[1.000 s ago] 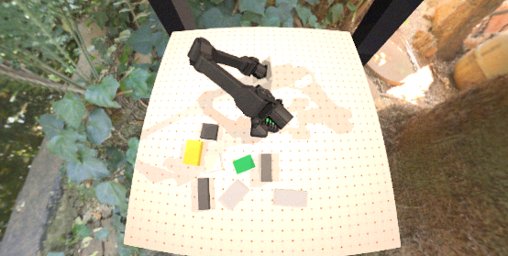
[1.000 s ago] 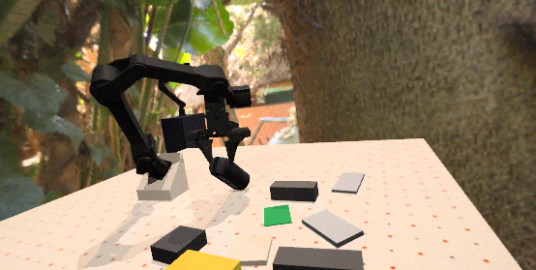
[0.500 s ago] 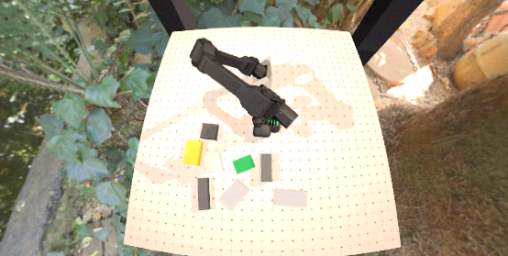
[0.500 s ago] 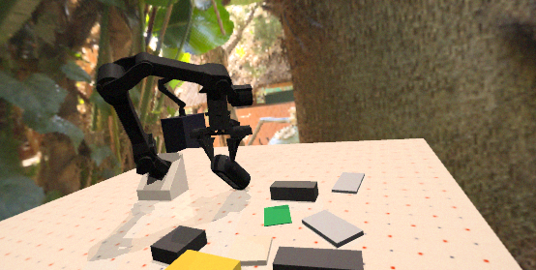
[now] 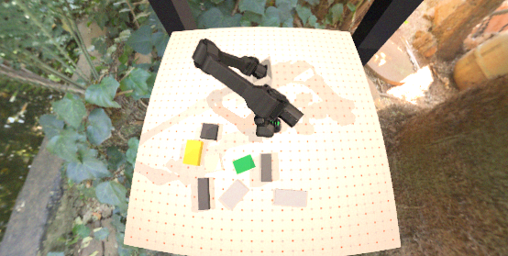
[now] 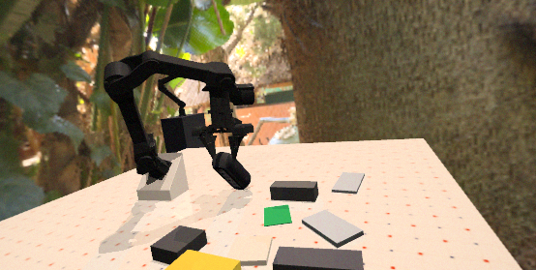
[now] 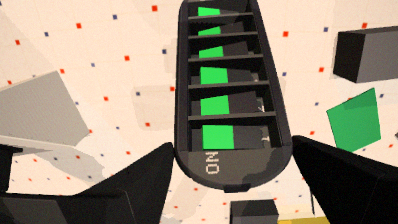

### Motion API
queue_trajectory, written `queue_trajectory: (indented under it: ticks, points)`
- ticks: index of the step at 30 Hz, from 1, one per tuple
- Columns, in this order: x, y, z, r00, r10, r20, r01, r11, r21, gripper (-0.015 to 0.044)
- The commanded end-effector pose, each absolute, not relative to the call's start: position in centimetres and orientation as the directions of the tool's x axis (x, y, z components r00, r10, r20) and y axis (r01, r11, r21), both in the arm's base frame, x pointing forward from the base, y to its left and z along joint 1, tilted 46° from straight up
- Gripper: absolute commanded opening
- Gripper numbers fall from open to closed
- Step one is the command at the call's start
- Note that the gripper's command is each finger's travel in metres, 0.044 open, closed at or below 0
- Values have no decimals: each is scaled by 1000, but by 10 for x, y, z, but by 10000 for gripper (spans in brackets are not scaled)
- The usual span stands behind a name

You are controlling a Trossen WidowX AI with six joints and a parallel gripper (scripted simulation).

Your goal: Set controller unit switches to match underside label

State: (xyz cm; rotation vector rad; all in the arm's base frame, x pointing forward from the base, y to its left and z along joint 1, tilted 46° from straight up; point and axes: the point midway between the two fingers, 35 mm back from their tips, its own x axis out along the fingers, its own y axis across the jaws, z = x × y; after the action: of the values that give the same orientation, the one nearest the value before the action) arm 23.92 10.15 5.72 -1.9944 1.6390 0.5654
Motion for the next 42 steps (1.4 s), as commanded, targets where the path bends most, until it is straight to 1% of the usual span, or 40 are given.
queue_trajectory:
  ticks: [1,42]
  points:
    - [239,107,55,192,-777,-599,-981,-154,-116,336]
    - [237,131,42,192,-813,-550,-981,-153,-116,336]
